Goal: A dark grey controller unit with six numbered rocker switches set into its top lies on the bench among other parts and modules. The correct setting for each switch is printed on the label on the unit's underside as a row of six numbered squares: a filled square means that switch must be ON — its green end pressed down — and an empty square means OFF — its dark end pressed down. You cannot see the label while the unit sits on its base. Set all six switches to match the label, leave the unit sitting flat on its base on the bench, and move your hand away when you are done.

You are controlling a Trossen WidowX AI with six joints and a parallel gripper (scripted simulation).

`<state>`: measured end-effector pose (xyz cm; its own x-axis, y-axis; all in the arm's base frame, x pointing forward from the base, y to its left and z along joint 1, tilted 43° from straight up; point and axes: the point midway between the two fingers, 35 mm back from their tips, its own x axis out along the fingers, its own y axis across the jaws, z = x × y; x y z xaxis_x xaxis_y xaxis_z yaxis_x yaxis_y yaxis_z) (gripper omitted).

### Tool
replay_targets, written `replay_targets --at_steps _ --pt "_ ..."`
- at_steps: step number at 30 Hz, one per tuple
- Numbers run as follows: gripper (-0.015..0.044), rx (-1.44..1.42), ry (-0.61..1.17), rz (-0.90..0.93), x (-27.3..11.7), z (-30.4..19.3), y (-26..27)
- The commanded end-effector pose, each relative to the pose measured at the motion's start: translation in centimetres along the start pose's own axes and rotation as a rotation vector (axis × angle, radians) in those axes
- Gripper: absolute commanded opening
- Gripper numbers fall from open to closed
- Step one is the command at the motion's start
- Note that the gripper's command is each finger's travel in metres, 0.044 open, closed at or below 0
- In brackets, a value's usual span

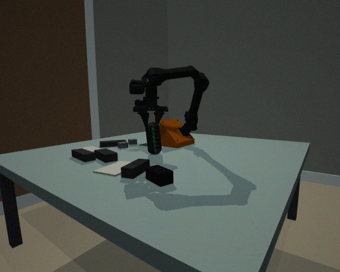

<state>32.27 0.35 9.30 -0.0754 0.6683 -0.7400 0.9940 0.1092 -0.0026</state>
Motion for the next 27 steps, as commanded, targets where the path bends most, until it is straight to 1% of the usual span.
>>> replay_targets --at_steps 1,27 --pt "0.0338 -0.003 0.003 -0.021 0.7 0.5 -0.2" --pt "0.0338 -0.003 0.003 -0.021 1.2 2.5 -0.2"
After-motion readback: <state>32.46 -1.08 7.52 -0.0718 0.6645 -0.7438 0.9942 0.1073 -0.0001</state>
